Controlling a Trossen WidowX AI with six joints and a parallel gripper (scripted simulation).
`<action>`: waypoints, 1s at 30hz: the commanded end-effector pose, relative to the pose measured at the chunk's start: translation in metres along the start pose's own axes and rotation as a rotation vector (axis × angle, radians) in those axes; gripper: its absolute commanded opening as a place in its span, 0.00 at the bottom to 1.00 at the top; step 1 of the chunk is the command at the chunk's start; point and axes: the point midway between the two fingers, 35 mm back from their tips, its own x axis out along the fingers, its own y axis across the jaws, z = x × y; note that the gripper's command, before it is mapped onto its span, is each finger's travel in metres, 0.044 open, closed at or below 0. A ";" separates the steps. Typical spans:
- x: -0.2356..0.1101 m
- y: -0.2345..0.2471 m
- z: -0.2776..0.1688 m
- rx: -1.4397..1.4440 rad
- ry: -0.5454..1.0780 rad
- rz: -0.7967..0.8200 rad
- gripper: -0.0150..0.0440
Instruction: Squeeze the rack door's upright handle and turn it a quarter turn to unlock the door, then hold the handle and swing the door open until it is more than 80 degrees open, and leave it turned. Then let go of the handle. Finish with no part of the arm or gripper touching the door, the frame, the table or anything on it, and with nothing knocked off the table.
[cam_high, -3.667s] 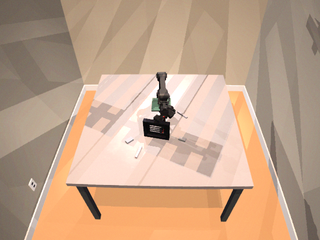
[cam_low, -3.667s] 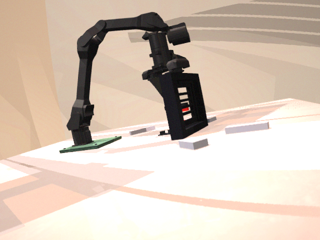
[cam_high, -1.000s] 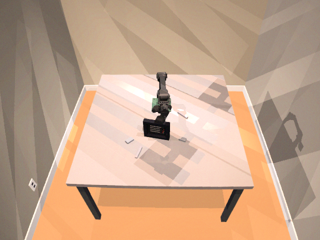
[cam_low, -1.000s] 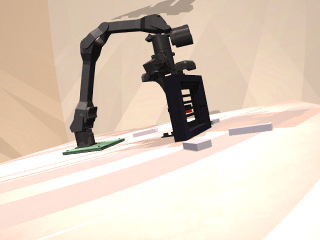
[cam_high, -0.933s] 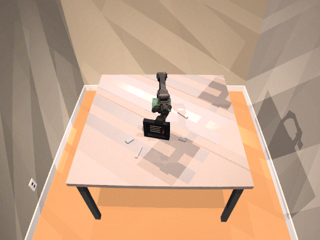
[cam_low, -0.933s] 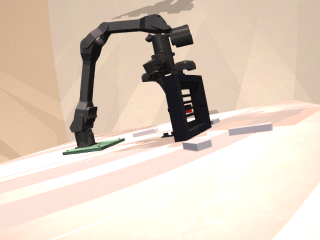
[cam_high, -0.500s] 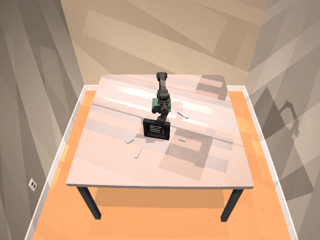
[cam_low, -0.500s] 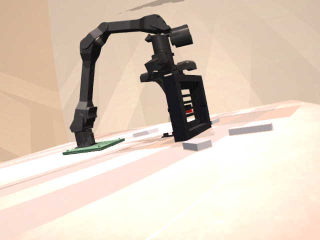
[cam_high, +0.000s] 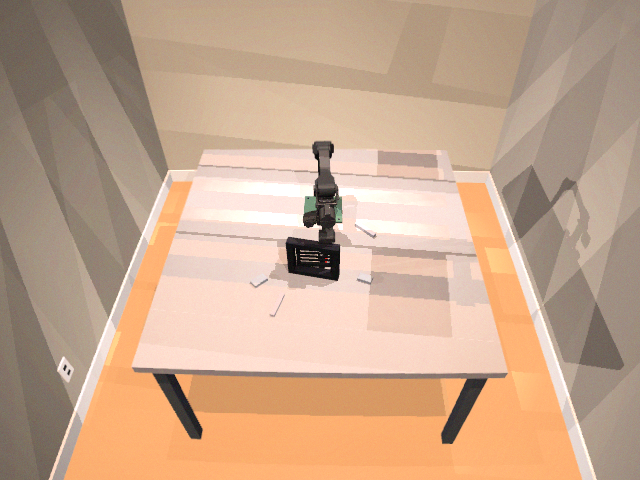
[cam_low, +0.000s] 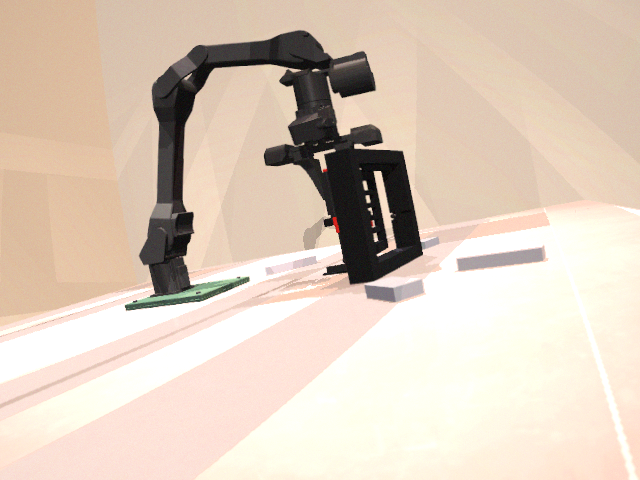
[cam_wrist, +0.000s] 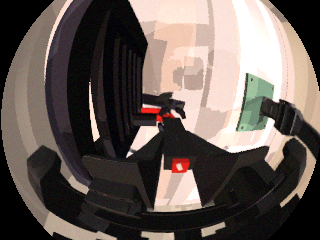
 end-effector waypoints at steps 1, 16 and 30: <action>0.000 -0.004 0.002 -0.090 -0.005 0.009 0.27; 0.001 -0.030 0.015 -0.363 -0.007 0.006 0.27; 0.001 -0.051 0.034 -0.593 -0.009 0.003 0.27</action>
